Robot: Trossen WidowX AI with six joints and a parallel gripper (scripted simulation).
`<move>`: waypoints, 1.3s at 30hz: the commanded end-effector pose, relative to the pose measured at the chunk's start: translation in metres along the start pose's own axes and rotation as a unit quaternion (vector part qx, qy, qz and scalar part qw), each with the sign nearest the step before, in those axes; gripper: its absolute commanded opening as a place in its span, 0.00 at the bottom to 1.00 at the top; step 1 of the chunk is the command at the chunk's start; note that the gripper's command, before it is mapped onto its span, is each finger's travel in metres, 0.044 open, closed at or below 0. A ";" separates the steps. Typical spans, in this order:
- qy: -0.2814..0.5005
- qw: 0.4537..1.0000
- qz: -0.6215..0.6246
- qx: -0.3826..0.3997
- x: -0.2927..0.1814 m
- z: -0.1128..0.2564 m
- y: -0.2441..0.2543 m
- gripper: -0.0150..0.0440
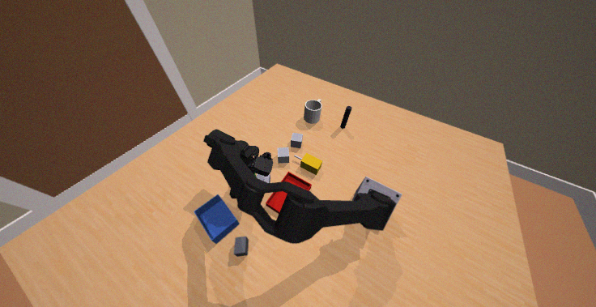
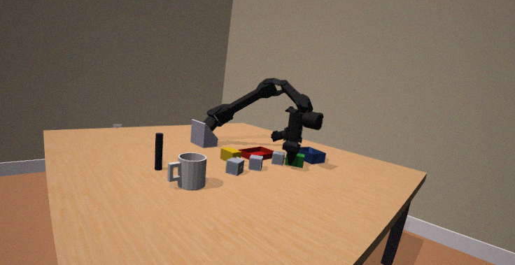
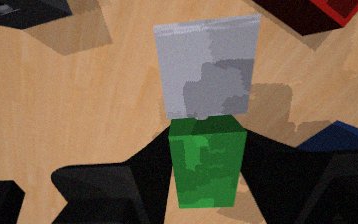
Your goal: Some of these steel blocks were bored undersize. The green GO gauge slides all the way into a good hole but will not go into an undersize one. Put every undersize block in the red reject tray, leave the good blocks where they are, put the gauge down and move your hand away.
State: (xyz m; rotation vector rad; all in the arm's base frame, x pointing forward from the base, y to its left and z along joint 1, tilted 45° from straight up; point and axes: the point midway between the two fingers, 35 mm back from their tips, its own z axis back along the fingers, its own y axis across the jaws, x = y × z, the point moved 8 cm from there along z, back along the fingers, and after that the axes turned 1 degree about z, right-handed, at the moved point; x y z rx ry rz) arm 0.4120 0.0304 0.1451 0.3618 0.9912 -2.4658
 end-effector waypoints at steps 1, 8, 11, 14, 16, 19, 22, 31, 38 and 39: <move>0.005 1.000 0.003 0.002 0.002 0.003 0.000 0.25; 0.005 1.000 0.003 0.002 0.006 0.003 0.000 0.25; 0.005 1.000 0.003 0.002 0.007 0.003 0.000 0.25; 0.002 1.000 0.003 0.000 0.005 0.000 -0.001 0.25; 0.002 1.000 0.003 0.000 0.005 0.000 -0.001 0.25; 0.002 1.000 0.003 0.000 0.004 0.001 -0.001 0.25; 0.003 1.000 0.003 0.001 0.003 0.001 0.000 0.25; 0.005 1.000 0.003 0.002 -0.004 0.003 0.000 0.25; 0.005 1.000 0.003 0.002 -0.005 0.003 0.000 0.25; 0.005 1.000 0.003 0.002 -0.006 0.003 0.000 0.25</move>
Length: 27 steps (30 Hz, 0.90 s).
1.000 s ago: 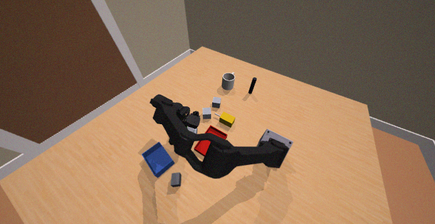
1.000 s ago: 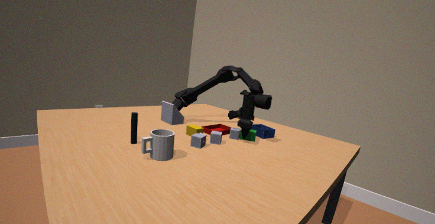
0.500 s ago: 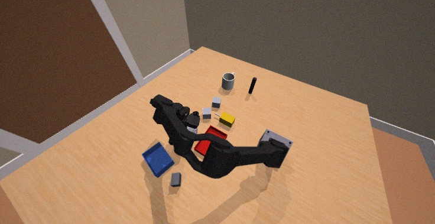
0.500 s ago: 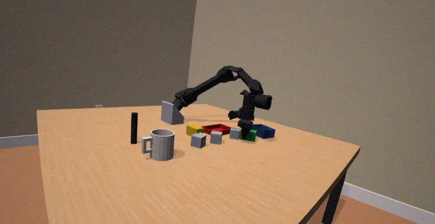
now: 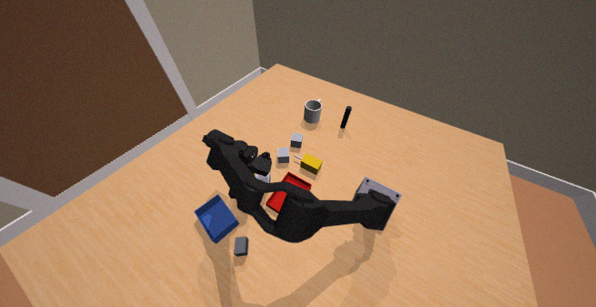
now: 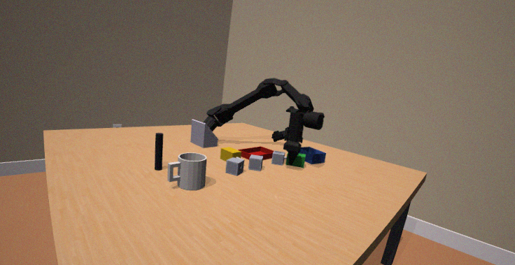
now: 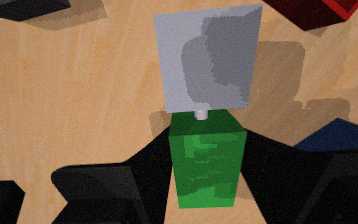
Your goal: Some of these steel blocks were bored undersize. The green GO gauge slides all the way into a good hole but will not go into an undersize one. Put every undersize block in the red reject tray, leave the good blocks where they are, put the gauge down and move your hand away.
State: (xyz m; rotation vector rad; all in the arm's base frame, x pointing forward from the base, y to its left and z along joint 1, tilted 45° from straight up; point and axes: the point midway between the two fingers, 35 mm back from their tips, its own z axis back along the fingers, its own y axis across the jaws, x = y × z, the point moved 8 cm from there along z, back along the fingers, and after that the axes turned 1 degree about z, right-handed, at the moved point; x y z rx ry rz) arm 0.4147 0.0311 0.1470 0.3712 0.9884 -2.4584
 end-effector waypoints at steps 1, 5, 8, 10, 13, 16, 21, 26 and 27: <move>0.003 1.000 -0.002 0.001 -0.003 0.002 0.000 0.25; 0.003 1.000 -0.002 0.001 -0.007 0.002 0.000 0.25; 0.003 1.000 -0.002 0.001 -0.008 0.002 0.000 0.25; 0.003 1.000 -0.002 0.001 -0.008 0.002 0.000 0.25; 0.003 1.000 -0.002 0.001 -0.008 0.002 0.000 0.25; 0.003 1.000 -0.002 0.001 -0.009 0.002 0.000 0.25; 0.003 1.000 -0.001 0.001 -0.012 0.002 0.000 0.25; 0.003 1.000 -0.001 0.001 -0.016 0.001 0.000 0.25; 0.003 1.000 -0.001 0.001 -0.016 0.001 0.000 0.25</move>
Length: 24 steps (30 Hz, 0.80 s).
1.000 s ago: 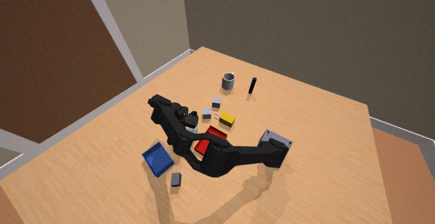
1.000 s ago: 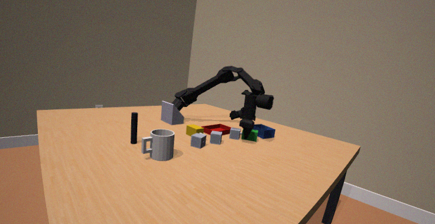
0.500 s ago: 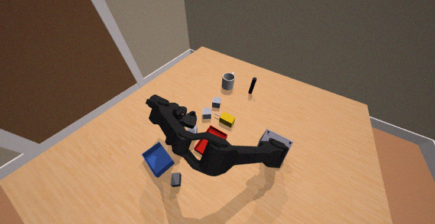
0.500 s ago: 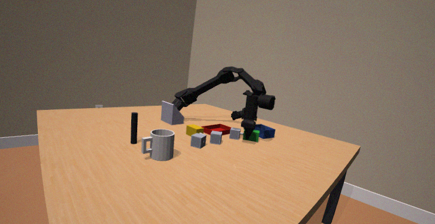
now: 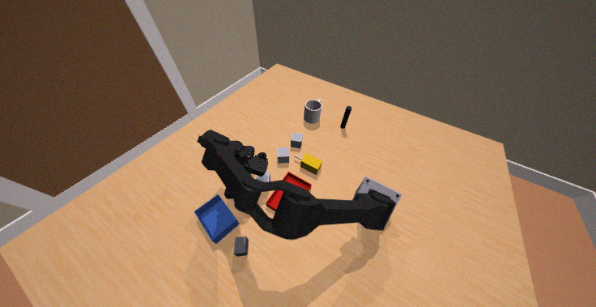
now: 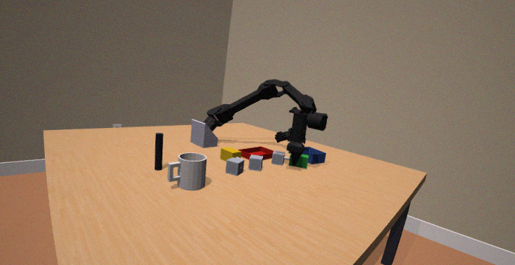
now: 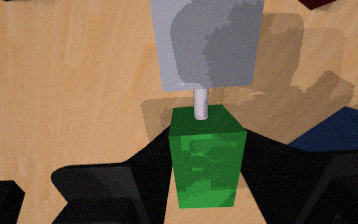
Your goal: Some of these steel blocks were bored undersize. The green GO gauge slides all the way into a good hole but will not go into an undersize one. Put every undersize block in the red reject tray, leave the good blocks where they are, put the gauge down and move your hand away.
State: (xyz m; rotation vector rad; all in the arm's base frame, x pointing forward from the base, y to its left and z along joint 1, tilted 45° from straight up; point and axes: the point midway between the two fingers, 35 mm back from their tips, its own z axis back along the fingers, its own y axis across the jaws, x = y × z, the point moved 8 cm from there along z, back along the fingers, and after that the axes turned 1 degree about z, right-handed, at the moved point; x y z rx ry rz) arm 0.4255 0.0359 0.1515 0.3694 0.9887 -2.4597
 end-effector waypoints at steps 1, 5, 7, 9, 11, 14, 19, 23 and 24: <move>0.004 1.000 -0.001 0.001 -0.003 0.002 0.000 0.25; 0.004 1.000 -0.001 0.001 -0.003 0.002 0.000 0.25; 0.004 1.000 -0.001 0.001 -0.004 0.002 0.000 0.25; 0.004 1.000 -0.001 0.001 -0.005 0.003 0.000 0.25; 0.004 1.000 0.000 0.001 -0.006 0.003 0.000 0.25; 0.004 1.000 0.000 0.001 -0.008 0.003 0.000 0.25; 0.004 1.000 0.000 0.001 -0.011 0.003 -0.001 0.25; 0.004 1.000 0.000 0.001 -0.011 0.003 -0.001 0.25; 0.004 1.000 0.000 0.001 -0.011 0.003 -0.001 0.25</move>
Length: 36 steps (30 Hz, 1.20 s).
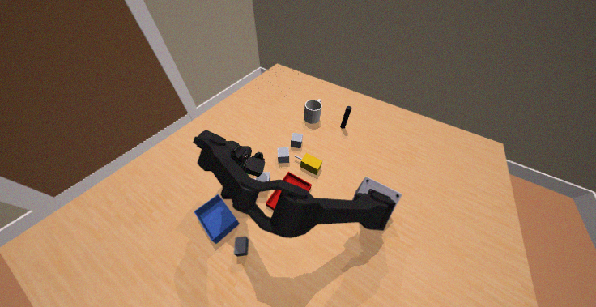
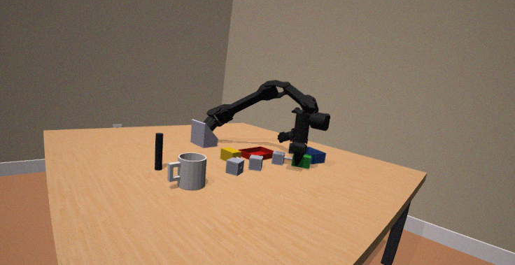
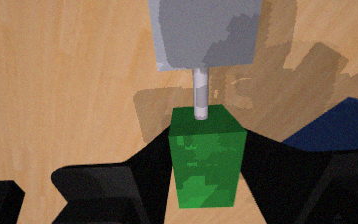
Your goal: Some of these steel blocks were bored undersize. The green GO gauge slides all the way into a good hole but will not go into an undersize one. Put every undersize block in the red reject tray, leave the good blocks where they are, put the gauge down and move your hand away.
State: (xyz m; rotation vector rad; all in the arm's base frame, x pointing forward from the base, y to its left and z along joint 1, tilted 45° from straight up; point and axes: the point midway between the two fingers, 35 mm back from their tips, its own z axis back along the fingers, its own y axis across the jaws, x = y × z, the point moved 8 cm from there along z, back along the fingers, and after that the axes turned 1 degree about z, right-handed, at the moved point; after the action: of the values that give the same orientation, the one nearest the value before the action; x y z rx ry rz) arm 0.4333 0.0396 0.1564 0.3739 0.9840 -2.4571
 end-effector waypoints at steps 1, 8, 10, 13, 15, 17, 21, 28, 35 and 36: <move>0.003 1.000 -0.003 0.000 -0.001 0.003 0.001 0.25; 0.003 1.000 -0.003 0.000 -0.004 0.003 0.001 0.25; 0.003 1.000 -0.003 0.000 -0.006 0.003 0.001 0.25; 0.003 1.000 -0.003 0.000 -0.008 0.003 0.001 0.25; 0.004 1.000 -0.003 0.000 -0.009 0.003 0.001 0.25; 0.004 1.000 -0.003 0.000 -0.009 0.003 0.001 0.25; 0.004 1.000 -0.003 0.000 -0.009 0.003 0.001 0.25; 0.004 1.000 -0.003 0.000 -0.011 0.003 0.001 0.25; 0.004 1.000 -0.003 0.000 -0.016 0.003 0.001 0.25; 0.004 1.000 -0.003 0.000 -0.016 0.003 0.002 0.25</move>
State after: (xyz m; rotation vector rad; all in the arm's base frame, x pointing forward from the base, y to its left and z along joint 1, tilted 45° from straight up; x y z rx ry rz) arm 0.4450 0.0425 0.1603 0.3704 0.9871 -2.4596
